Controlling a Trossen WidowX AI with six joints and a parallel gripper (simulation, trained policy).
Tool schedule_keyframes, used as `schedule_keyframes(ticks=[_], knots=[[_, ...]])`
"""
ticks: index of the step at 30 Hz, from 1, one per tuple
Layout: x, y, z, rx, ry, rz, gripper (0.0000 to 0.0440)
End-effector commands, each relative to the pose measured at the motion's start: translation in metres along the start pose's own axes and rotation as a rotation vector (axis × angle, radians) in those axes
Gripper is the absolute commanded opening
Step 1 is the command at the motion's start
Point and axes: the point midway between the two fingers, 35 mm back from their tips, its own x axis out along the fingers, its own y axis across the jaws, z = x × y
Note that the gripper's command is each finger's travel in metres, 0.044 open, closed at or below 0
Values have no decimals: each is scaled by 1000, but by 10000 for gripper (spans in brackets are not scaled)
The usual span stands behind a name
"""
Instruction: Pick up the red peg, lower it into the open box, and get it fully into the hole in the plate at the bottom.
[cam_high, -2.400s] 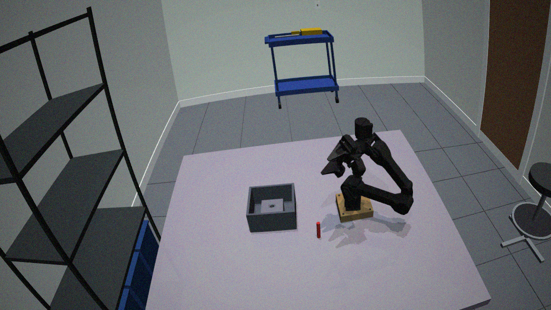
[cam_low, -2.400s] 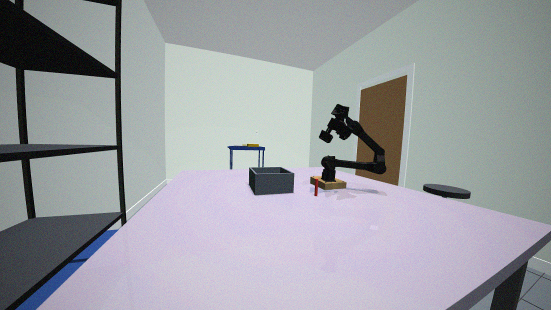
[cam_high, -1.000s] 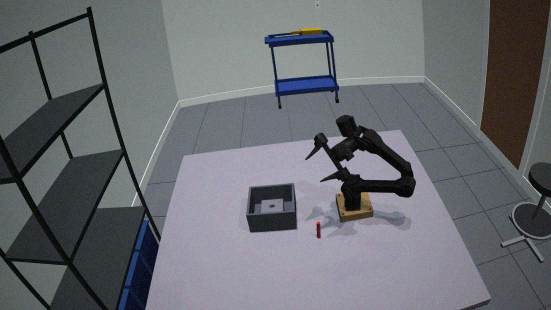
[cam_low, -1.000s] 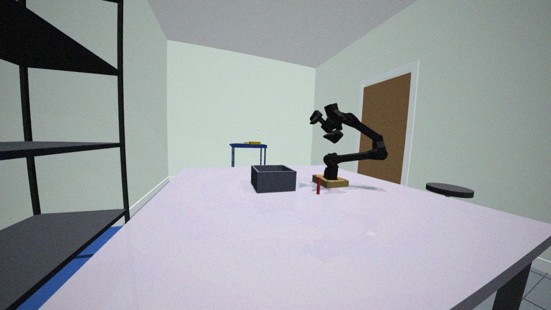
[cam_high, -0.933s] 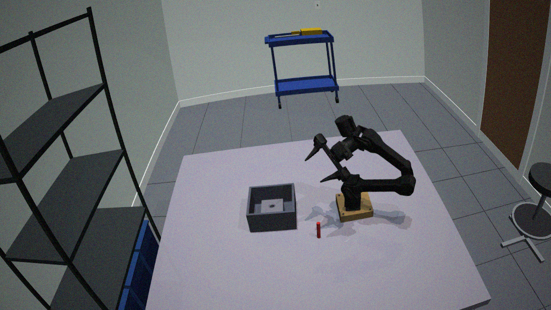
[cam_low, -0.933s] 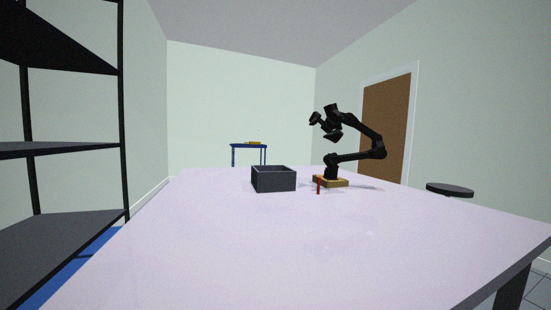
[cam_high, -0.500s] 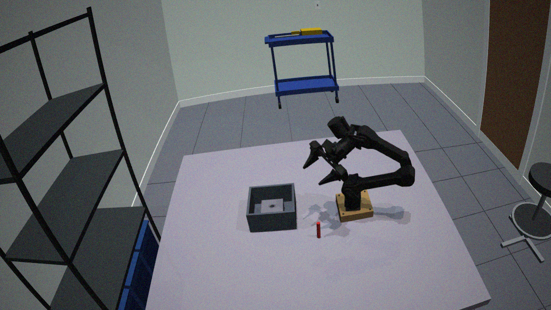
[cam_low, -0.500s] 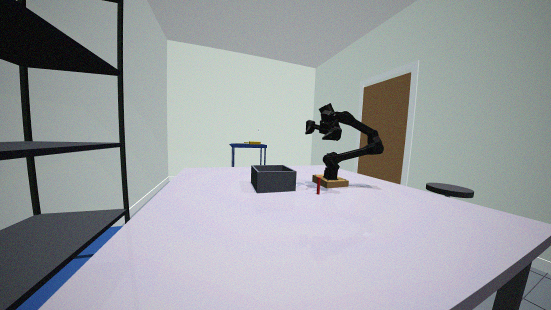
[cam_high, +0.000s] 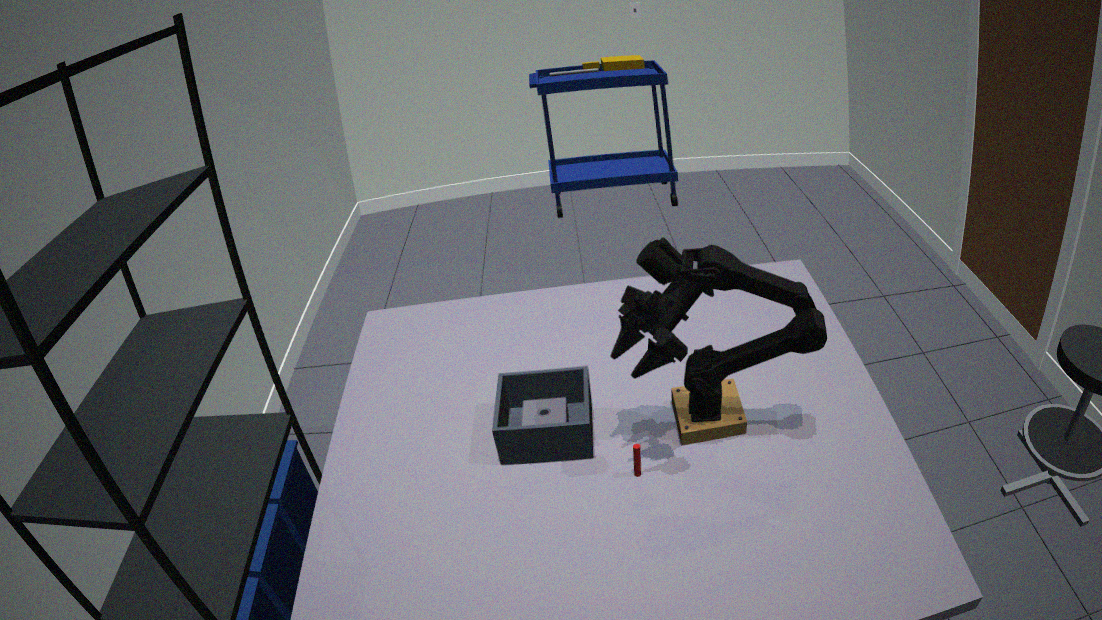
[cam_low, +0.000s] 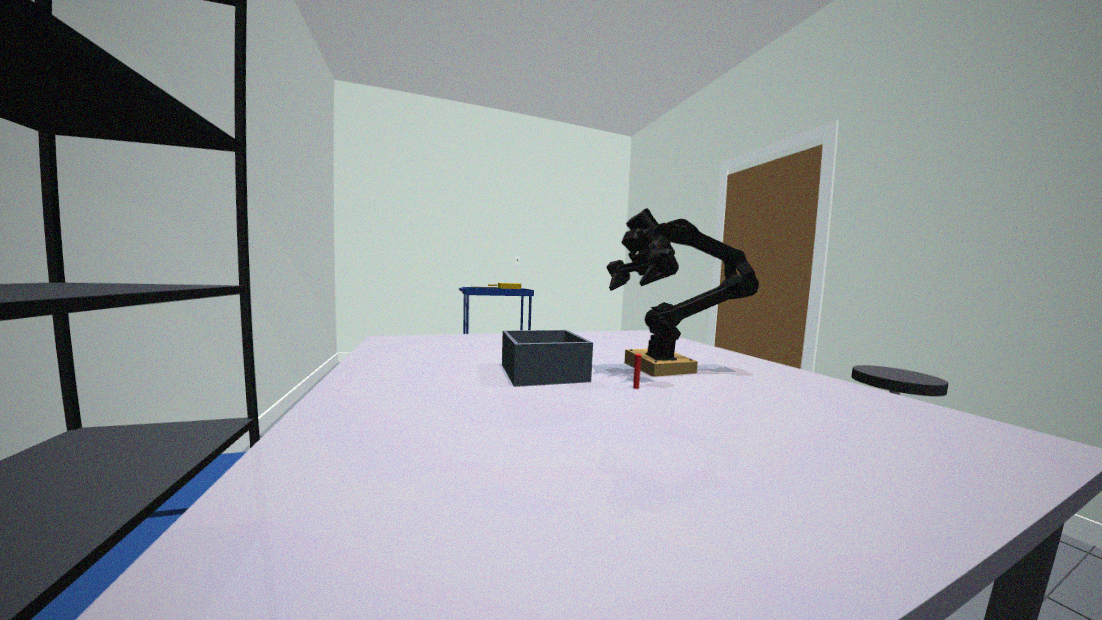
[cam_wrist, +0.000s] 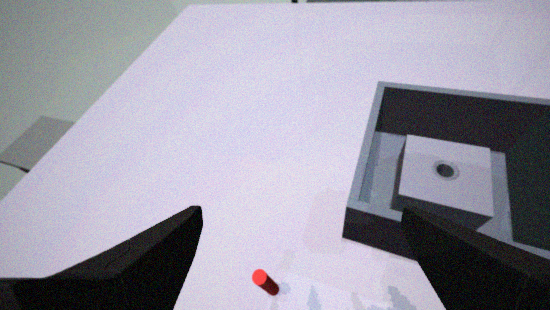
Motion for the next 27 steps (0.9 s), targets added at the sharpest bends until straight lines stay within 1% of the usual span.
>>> schedule_keyframes(ticks=[1, 8, 15, 21, 27], knots=[[4, -2, -6, 131, 66, -8, 440], [13, -4, -17, 339, 180, -36, 440], [22, -5, -29, 537, 300, -93, 440], [30, -5, -39, 694, 404, -170, 440], [40, -3, -49, 835, 503, -276, 440]])
